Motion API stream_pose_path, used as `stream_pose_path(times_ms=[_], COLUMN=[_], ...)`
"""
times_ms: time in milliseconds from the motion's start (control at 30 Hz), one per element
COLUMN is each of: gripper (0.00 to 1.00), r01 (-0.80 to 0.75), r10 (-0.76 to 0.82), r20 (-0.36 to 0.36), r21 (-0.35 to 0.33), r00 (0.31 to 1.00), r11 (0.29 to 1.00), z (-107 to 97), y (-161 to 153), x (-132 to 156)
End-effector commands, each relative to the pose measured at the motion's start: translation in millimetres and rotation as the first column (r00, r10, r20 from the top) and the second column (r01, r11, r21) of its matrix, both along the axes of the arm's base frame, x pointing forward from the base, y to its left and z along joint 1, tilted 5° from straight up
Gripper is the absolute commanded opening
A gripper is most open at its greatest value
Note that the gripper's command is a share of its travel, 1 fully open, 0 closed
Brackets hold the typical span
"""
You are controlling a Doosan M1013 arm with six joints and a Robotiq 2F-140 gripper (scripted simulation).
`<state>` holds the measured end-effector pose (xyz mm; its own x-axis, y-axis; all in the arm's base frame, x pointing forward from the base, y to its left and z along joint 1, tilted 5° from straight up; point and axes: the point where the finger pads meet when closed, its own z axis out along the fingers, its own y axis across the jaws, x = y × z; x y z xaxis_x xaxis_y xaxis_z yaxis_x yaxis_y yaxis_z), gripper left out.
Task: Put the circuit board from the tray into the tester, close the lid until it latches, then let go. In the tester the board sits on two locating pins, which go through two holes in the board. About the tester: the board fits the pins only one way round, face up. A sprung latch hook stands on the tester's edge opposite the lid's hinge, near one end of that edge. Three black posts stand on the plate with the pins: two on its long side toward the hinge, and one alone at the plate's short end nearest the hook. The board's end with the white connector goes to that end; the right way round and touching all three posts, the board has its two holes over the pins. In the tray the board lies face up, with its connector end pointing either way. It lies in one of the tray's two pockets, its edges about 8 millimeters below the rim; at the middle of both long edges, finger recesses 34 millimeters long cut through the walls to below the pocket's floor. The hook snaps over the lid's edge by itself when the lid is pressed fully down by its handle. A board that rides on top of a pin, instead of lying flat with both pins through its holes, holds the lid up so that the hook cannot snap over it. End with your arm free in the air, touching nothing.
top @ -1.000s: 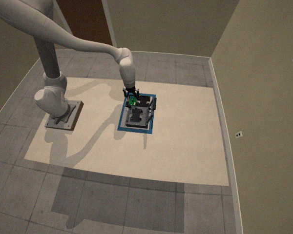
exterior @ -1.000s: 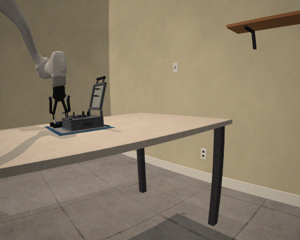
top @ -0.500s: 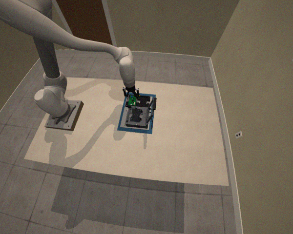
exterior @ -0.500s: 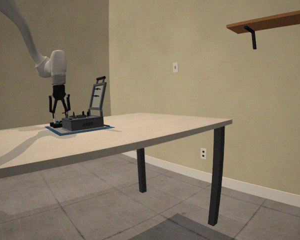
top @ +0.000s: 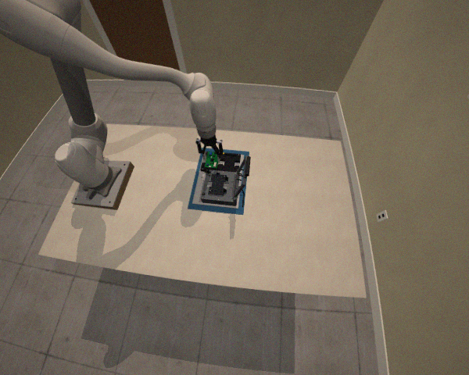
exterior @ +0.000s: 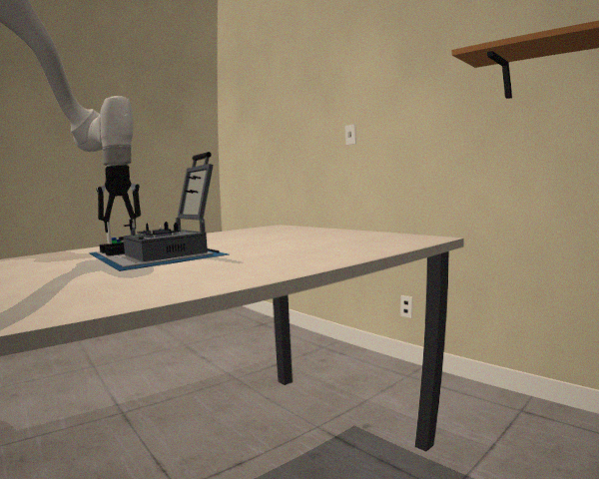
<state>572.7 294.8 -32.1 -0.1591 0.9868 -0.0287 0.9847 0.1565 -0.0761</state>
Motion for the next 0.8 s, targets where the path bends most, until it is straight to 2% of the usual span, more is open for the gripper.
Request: stream_pose_path(times_ms=[0, 767], gripper=[0.46, 0.46], r01=[0.000, 0.000], r10=[0.000, 0.000], r20=[0.000, 0.000], r21=[0.000, 0.000], r00=[1.000, 1.000], r11=[1.000, 1.000], z=[2.7, 9.9], y=[0.2, 0.4], x=[0.2, 0.7])
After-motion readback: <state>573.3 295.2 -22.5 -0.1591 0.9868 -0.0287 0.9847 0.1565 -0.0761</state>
